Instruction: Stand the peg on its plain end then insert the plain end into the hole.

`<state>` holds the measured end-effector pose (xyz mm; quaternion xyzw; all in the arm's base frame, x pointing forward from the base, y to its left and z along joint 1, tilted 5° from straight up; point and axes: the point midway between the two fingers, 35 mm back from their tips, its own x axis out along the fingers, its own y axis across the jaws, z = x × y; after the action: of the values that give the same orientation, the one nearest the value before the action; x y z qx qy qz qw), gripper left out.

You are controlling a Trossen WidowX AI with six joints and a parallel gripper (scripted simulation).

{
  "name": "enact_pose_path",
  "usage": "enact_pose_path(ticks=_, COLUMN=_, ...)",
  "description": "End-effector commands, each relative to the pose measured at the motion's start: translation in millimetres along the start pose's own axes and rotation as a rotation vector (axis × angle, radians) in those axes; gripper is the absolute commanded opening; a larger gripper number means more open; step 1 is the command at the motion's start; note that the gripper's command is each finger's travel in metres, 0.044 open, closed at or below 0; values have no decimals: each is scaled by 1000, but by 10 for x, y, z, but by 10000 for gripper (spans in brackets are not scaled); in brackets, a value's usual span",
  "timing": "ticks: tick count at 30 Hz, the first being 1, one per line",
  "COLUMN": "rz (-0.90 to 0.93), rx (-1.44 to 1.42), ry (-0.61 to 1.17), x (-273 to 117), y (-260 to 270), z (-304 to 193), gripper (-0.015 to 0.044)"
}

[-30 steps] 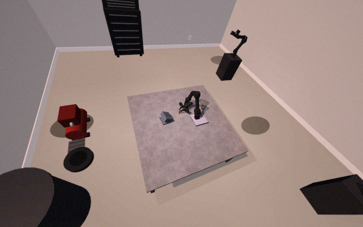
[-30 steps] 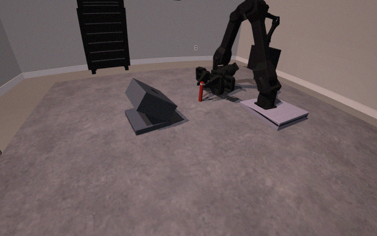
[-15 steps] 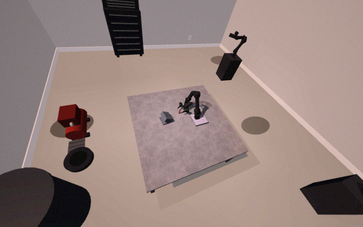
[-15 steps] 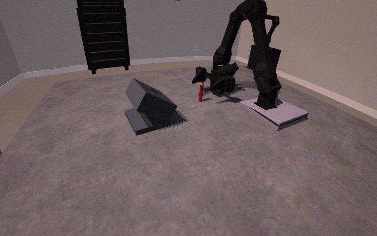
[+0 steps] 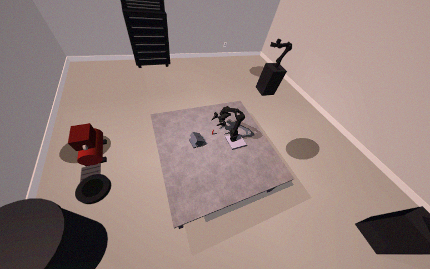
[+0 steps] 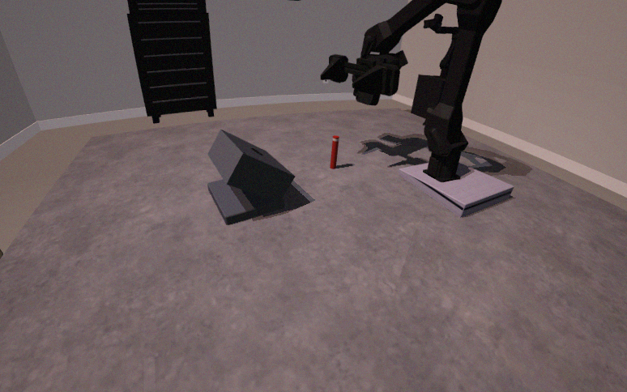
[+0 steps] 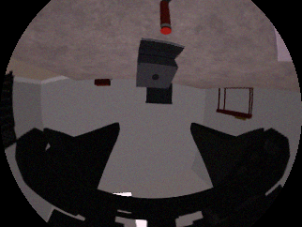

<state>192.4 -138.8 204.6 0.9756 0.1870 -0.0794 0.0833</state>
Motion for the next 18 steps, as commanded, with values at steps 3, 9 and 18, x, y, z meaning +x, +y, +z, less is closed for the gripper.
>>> enact_pose_path(ticks=3, rz=7, rx=7, ry=0, x=-34, y=-80, z=-251, gripper=440)
enact_pose_path(ticks=9, rz=-103, rx=49, ry=-99, x=63, y=-191, z=-152, gripper=440)
enact_pose_path(ticks=18, rz=-279, rx=115, ry=-334, x=188, y=-375, z=63, gripper=440)
